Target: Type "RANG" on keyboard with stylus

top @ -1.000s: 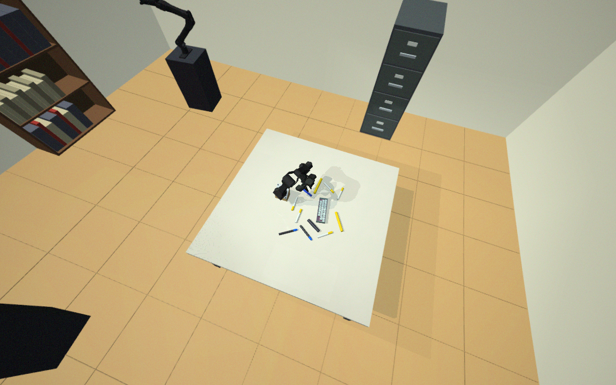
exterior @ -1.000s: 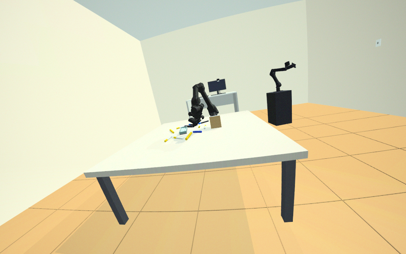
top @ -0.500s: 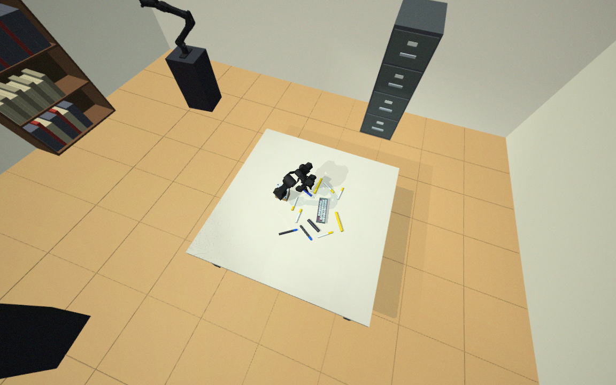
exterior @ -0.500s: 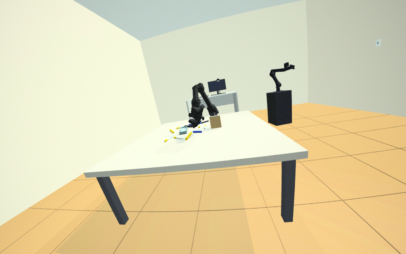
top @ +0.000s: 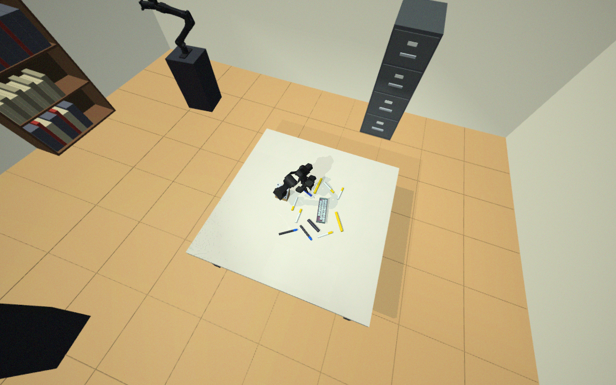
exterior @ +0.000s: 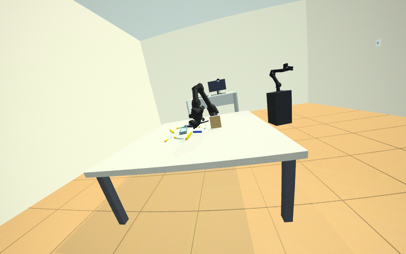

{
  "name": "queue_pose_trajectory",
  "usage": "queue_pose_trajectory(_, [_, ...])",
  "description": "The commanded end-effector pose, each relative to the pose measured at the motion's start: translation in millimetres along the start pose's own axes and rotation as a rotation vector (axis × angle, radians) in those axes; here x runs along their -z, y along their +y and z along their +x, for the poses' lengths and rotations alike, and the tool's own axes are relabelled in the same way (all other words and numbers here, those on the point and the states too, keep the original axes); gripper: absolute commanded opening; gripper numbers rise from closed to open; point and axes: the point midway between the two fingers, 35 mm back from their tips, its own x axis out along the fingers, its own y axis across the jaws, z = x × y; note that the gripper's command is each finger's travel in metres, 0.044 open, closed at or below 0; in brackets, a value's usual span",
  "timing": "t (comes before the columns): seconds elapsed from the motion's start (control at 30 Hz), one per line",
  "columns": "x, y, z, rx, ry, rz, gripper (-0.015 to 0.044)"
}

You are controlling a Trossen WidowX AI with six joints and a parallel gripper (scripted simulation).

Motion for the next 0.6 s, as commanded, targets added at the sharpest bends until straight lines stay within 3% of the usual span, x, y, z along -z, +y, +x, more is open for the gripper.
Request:
queue_pose_trajectory(0.0, [2.5, -2.0, 3.2, 0.005, -0.003, -0.011, 0.0150])
queue_pose_trajectory(0.57, [7.8, -2.2, 13.0, 0.005, -0.003, -0.011, 0.0150])
